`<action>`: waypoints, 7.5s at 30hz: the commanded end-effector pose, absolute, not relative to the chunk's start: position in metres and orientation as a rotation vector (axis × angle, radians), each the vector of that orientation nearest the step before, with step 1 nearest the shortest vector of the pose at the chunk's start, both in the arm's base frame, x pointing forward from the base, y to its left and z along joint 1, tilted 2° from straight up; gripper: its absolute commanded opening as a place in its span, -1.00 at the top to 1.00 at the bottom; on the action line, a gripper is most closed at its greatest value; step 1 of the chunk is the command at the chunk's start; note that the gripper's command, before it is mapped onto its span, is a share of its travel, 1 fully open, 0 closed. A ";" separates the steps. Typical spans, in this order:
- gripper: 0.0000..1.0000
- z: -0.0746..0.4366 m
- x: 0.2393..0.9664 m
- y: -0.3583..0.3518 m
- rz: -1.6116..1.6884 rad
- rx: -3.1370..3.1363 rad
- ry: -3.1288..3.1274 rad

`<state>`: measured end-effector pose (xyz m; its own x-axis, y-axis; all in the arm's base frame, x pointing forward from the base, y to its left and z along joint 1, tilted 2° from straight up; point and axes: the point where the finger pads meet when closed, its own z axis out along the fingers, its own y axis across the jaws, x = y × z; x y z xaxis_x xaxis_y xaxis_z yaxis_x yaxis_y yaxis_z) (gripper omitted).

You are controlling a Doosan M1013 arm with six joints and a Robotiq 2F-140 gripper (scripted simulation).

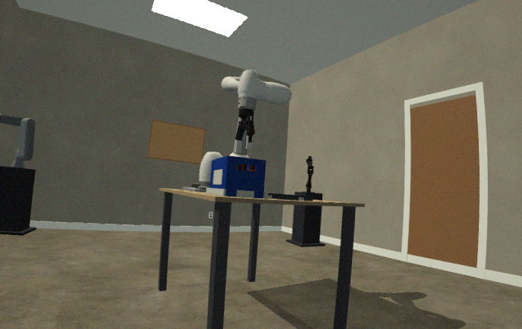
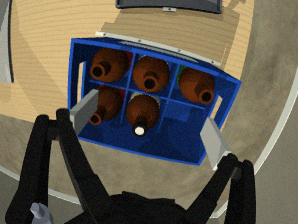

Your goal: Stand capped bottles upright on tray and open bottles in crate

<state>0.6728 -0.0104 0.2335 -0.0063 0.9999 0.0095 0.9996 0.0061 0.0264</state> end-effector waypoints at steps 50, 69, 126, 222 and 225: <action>0.24 0.224 0.665 -0.081 0.032 1.519 2.728; 0.24 0.224 0.666 -0.080 0.030 1.240 2.864; 0.24 0.172 0.668 -0.080 0.030 1.185 2.887; 1.00 0.212 0.667 -0.080 0.030 1.185 2.887; 1.00 0.217 0.667 -0.080 0.030 1.185 2.887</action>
<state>0.6667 -0.0800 0.2125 -0.7115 0.7026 -0.0122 0.7022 0.7115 0.0254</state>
